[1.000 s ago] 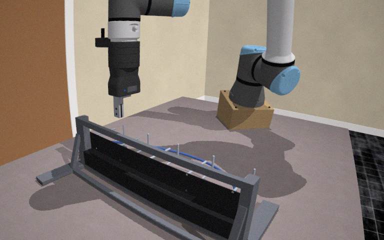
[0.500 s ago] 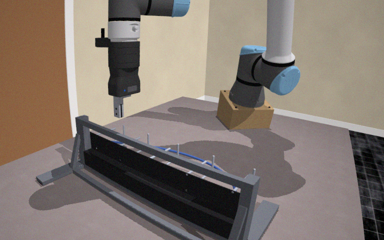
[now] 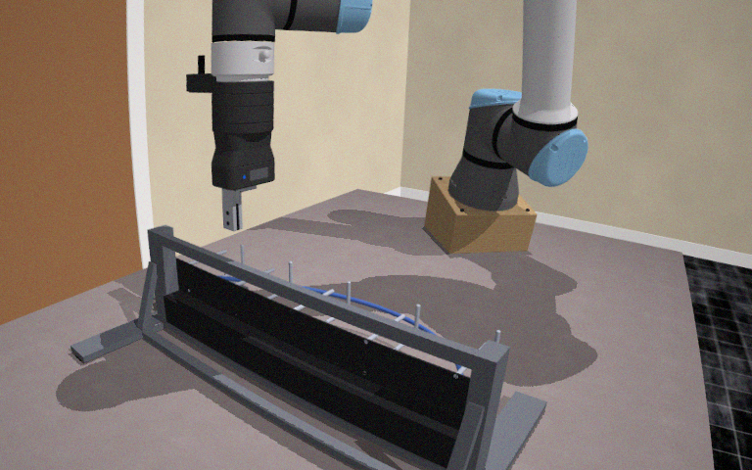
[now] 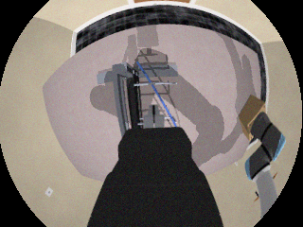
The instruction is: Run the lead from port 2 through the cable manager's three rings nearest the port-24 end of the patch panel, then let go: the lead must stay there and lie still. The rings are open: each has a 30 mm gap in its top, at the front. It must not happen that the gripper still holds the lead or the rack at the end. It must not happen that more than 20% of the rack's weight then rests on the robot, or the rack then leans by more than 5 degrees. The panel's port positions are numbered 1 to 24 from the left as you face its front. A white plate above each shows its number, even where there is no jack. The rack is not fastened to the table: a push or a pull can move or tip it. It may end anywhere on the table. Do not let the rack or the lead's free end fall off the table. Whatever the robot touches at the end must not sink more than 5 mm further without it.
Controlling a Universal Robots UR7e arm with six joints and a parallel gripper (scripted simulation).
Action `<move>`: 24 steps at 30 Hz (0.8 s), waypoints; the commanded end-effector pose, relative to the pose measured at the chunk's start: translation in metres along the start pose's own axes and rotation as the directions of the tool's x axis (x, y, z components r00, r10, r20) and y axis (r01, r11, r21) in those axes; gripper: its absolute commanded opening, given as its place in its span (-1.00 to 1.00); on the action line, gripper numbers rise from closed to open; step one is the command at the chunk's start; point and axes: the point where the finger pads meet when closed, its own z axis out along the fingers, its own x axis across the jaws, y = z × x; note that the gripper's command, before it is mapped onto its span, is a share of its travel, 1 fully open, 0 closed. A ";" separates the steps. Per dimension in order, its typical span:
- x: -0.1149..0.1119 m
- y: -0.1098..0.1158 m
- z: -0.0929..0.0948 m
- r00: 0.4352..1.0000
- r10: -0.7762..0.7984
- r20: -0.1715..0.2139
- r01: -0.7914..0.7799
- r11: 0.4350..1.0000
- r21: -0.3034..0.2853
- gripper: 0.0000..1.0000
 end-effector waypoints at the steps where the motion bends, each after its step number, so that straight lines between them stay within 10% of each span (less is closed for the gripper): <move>1: 0.000 0.000 -0.001 1.000 0.000 0.002 0.000 1.000 0.001 -1.00; 12: 0.001 0.005 -0.001 1.000 0.000 0.001 0.000 1.000 0.001 -1.00; 24: 0.048 0.126 -0.002 1.000 0.009 0.000 -0.009 1.000 0.003 -1.00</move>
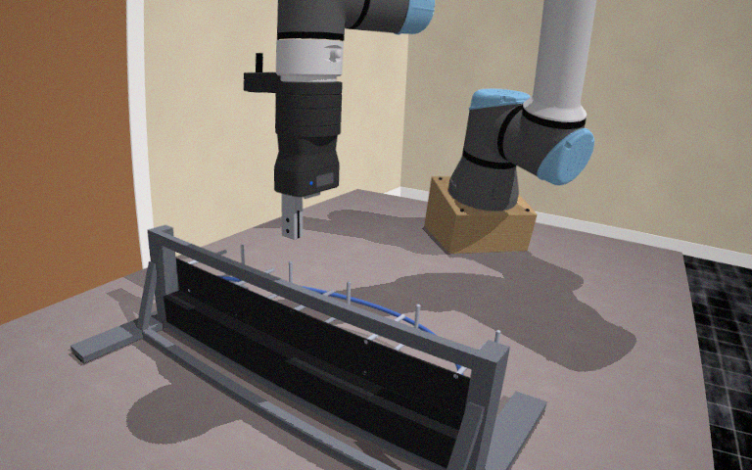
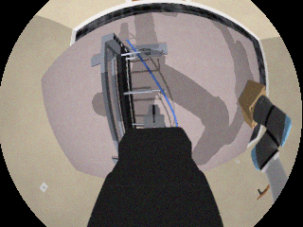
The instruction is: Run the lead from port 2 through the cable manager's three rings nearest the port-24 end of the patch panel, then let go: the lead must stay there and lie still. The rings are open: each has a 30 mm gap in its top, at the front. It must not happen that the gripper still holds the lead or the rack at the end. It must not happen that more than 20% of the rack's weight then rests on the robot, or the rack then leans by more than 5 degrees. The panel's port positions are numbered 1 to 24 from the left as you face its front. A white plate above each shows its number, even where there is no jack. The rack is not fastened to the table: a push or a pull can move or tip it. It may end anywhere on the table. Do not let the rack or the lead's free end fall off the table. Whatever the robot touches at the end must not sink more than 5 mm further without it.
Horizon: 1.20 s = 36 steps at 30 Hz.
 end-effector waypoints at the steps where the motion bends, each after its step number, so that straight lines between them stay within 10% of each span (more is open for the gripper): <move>1: 0.027 0.053 -0.001 1.000 0.003 0.002 -0.003 1.000 0.000 -1.00; 8: 0.070 0.116 0.000 1.000 0.009 0.003 -0.009 1.000 -0.002 -1.00; 15: 0.079 0.126 0.001 1.000 0.010 0.004 -0.010 1.000 -0.002 -1.00; 16: 0.079 0.126 0.001 1.000 0.010 0.004 -0.010 1.000 -0.002 0.34; 36: 0.079 0.126 0.001 1.000 0.010 0.004 -0.010 1.000 -0.002 0.34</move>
